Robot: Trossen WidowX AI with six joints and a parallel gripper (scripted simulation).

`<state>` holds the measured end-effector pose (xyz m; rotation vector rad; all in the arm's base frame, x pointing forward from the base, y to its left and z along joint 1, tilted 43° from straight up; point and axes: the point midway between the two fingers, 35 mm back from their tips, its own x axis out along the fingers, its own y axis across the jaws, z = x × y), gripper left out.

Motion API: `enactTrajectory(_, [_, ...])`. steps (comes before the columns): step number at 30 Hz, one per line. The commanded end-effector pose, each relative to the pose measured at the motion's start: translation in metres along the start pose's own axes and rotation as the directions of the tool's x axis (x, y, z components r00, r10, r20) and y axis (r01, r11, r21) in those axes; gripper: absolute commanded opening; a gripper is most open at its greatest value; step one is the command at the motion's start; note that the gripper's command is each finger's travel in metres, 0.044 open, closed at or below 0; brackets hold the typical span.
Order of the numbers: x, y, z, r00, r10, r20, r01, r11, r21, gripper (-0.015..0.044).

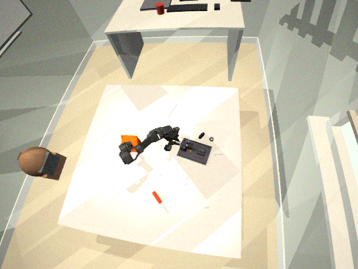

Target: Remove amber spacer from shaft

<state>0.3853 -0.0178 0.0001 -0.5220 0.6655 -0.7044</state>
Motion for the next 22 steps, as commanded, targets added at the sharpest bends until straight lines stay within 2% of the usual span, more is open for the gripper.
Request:
enactTrajectory(1, [0.003,0.000,0.003,1.000,0.002,0.001,-0.002,1.000,0.001,0.0000])
enactTrajectory(7, [0.003,0.000,0.003,1.000,0.002,0.001,-0.002,1.000,0.001,0.0000])
enactTrajectory(19, [0.000,0.000,0.000,1.000,0.000,0.000,0.000,1.000,-0.004,0.0315])
enactTrajectory(22, [-0.011,0.002,0.000,1.000,0.004,-0.005,-0.004,1.000,-0.002,0.0394])
